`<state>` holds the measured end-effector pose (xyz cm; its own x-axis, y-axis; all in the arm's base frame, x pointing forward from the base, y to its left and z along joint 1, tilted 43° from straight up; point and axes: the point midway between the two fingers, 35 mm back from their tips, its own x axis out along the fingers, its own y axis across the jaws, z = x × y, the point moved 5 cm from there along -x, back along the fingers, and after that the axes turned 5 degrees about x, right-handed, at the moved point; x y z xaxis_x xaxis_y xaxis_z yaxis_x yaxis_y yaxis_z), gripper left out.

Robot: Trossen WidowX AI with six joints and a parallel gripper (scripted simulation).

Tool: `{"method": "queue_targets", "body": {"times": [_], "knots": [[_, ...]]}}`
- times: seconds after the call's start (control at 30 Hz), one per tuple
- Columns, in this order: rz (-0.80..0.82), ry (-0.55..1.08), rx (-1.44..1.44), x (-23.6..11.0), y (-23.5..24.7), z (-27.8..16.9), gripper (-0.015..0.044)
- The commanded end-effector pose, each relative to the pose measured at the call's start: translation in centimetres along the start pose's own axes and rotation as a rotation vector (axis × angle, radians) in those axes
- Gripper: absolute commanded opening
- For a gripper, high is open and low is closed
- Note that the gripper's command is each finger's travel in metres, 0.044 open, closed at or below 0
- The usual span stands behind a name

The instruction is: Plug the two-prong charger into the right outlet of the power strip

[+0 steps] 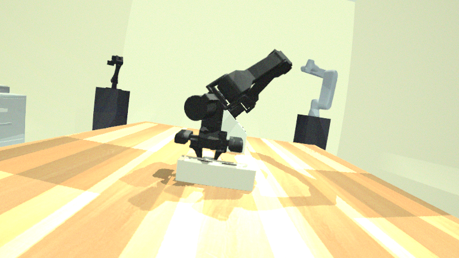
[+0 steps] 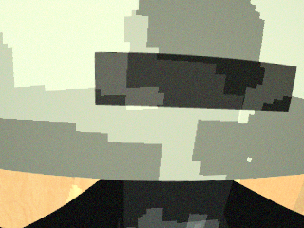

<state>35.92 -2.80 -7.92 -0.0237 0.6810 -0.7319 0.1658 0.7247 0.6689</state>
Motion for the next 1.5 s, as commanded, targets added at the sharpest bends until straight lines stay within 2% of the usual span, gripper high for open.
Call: {"method": "queue_targets", "body": {"times": [0.0,1.43,1.47], "knots": [[0.002,-0.023,-0.016,-0.10,0.17,0.68,0.0000],[0.001,0.001,0.003,0.13,-0.10,-0.06,0.0000],[0.001,0.001,0.003,0.13,-0.10,-0.06,0.0026]]}}
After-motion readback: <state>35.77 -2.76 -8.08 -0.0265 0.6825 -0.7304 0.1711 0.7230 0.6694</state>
